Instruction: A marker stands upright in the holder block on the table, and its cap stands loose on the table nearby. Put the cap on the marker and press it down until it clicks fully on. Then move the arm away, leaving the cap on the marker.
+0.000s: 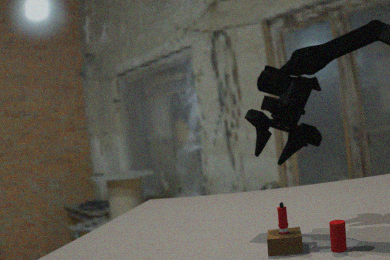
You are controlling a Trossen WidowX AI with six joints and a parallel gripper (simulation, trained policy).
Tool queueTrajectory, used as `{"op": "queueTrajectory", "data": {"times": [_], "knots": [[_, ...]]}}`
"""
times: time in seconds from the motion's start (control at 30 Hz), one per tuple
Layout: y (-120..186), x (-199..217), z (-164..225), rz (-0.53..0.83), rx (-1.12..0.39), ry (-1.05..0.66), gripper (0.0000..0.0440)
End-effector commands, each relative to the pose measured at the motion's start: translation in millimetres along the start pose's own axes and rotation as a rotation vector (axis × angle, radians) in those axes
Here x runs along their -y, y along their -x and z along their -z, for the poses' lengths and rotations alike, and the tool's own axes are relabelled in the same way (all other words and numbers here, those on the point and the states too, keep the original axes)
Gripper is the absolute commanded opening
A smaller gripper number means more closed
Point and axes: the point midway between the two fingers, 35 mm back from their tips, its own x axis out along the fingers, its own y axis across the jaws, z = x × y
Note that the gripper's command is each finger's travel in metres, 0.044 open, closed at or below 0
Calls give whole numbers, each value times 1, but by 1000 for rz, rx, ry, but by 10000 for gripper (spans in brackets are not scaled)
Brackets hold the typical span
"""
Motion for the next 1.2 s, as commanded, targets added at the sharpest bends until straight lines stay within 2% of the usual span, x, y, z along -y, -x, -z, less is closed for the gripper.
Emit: {"op": "queueTrajectory", "data": {"times": [0.0, 1.17], "knots": [[-5, -5, -3, -29, -13, 19, 303], [-42, -66, -47, -295, -132, 202, 310]]}}
